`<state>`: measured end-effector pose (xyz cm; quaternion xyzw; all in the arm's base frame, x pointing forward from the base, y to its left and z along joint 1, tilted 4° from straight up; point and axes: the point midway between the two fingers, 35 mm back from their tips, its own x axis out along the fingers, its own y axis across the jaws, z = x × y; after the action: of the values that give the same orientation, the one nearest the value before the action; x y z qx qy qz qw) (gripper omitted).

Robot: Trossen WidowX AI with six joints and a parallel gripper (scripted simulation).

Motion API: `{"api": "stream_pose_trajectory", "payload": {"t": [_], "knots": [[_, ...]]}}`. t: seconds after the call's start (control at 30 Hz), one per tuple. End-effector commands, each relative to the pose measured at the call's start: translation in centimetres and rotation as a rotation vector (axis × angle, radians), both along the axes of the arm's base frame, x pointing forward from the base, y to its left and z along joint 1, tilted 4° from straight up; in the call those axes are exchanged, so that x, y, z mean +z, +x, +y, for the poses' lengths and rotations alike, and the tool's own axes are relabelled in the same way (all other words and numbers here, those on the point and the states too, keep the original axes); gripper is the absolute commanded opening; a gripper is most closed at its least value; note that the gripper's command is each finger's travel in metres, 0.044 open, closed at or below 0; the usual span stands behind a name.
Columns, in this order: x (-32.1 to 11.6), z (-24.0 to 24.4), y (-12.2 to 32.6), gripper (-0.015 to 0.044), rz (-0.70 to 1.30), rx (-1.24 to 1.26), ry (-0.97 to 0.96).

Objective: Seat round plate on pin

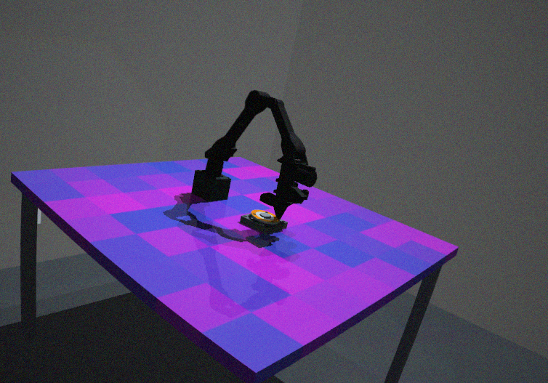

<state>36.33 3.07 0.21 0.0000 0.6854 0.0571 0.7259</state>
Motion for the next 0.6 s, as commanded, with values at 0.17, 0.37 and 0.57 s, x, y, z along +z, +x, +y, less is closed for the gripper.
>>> {"api": "stream_pose_trajectory", "payload": {"t": [0.17, 0.37, 0.57], "knots": [[0.0, -1.2, 0.3, 0.0000, -0.001, 0.000, -0.008], [0.0, -1.9, 0.2, 0.0000, -0.001, 0.000, -0.008], [-0.1, -2.7, 0.0, 0.0000, -0.001, 0.000, -0.009]]}}
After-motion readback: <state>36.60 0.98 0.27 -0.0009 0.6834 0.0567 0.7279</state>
